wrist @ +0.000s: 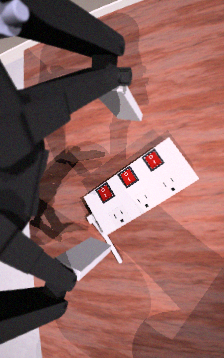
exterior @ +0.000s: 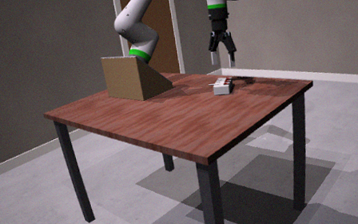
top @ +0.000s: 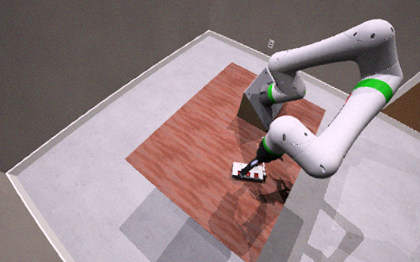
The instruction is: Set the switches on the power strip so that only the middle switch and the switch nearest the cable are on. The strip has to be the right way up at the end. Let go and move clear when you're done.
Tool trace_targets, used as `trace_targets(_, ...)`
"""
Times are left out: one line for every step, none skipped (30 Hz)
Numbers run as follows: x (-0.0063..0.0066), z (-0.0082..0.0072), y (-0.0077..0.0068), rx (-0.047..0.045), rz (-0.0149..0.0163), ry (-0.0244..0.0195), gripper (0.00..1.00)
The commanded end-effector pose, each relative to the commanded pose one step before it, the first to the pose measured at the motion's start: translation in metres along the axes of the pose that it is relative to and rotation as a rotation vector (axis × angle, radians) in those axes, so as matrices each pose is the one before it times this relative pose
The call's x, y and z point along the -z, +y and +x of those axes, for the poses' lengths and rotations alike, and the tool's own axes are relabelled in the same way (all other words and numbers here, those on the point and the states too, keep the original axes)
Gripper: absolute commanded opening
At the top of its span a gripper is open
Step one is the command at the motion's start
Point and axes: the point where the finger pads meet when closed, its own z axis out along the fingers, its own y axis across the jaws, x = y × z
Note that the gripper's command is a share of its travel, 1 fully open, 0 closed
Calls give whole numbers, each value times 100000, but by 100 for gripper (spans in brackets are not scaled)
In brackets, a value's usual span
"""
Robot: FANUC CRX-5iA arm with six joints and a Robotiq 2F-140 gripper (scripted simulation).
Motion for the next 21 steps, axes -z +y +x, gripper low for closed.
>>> trace_targets(-200,-99,-168,19506,15,-1783,100)
trace_targets(-1,0,-1,12396,52,-21,100)
trace_targets(0,0,0,3686,8,-38,0)
trace_targets(0,0,0,3577,8,-60,0)
trace_targets(0,0,0,3863,7,-95,0)
trace_targets(0,0,0,4046,6,-130,0)
trace_targets(0,0,0,4107,10,-165,0)
trace_targets(0,0,0,4102,19,-205,0)
trace_targets(0,0,0,4096,25,-247,0)
trace_targets(0,0,0,4088,33,-298,0)
trace_targets(0,0,0,4078,46,-361,0)
trace_targets(0,0,0,4061,74,-438,0)
trace_targets(0,0,0,4035,111,-535,0)
trace_targets(0,0,0,3909,150,-641,0)
trace_targets(0,0,0,0,0,0,0)
trace_targets(0,0,0,0,0,0,0)
trace_targets(0,0,0,0,0,0,0)
trace_targets(0,0,0,0,0,0,0)
trace_targets(0,0,0,0,0,0,0)
trace_targets(0,0,0,0,0,0,0)
trace_targets(0,0,0,0,0,0,0)
